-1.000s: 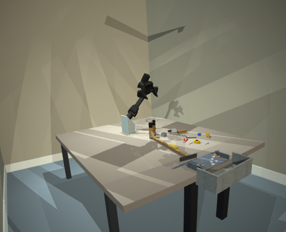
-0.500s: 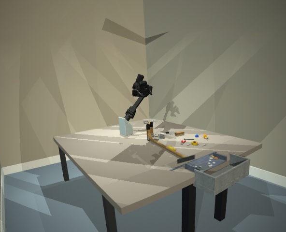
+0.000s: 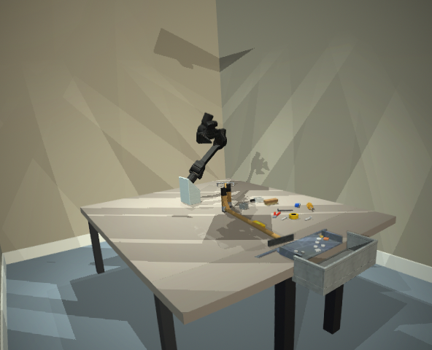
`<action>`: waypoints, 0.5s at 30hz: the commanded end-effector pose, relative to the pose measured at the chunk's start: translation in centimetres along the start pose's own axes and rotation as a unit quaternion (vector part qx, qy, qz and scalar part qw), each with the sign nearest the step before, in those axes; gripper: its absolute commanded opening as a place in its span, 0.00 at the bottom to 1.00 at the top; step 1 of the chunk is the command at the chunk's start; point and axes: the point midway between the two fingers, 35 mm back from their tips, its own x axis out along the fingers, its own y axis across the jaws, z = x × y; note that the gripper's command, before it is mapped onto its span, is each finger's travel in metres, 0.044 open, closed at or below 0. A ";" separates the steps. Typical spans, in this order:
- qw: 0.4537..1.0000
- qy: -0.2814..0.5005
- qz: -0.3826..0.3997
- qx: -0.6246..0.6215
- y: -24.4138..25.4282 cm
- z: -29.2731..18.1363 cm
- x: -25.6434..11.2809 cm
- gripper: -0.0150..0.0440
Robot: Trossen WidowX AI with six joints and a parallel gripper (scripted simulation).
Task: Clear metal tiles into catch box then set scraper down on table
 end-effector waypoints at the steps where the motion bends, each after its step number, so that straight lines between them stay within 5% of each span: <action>1: 1.000 -0.017 0.002 -0.006 0.4 -0.5 -1.5 1.00; 15: 0.998 -0.065 -0.002 -0.025 0.8 -2.5 -5.3 1.00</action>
